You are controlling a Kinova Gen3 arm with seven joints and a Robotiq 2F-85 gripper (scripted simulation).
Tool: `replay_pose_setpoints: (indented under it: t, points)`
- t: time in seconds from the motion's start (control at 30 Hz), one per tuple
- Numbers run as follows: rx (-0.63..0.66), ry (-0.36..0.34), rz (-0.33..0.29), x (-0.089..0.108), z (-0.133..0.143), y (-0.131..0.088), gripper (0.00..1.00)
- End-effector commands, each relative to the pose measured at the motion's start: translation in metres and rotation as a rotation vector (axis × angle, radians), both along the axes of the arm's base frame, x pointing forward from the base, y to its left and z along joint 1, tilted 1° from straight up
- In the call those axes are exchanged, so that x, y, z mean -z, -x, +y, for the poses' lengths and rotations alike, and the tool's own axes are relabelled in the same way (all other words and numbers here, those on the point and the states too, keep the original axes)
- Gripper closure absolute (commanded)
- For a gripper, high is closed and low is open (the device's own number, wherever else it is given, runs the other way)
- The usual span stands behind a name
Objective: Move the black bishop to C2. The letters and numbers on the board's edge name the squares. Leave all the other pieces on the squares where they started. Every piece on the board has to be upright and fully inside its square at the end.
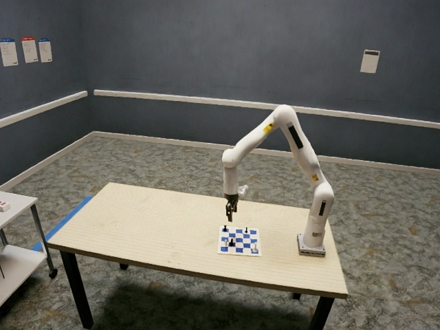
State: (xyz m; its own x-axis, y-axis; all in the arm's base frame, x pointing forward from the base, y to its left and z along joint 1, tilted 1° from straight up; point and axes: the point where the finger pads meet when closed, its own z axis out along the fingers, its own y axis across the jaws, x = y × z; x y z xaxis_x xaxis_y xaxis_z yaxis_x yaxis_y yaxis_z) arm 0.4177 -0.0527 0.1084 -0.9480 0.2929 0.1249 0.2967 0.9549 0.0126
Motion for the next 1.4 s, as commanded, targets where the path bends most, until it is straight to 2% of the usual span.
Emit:
replay_pose_setpoints:
  t: [0.0, 0.13, 0.27, 0.87, 0.97, 1.03, 1.13, 1.2, 1.23, 1.37]
  points:
    - [-0.103, 0.021, -0.053, -0.014, 0.027, -0.001, 0.00]
    - [-0.209, 0.041, -0.100, -0.018, 0.046, 0.000, 0.00]
    - [-0.257, 0.048, -0.121, -0.020, 0.055, 0.001, 0.00]
    - [-0.265, 0.049, -0.124, -0.020, 0.056, 0.001, 0.00]
    - [-0.264, 0.052, -0.121, -0.005, 0.056, 0.002, 0.00]
    - [-0.264, 0.052, -0.121, -0.005, 0.056, 0.002, 0.00]
    - [-0.263, 0.055, -0.116, 0.017, 0.055, 0.004, 0.00]
    - [-0.263, 0.055, -0.115, 0.020, 0.055, 0.004, 0.00]
    - [-0.263, 0.055, -0.115, 0.020, 0.055, 0.004, 0.63]
    - [-0.263, 0.055, -0.115, 0.020, 0.055, 0.004, 0.63]
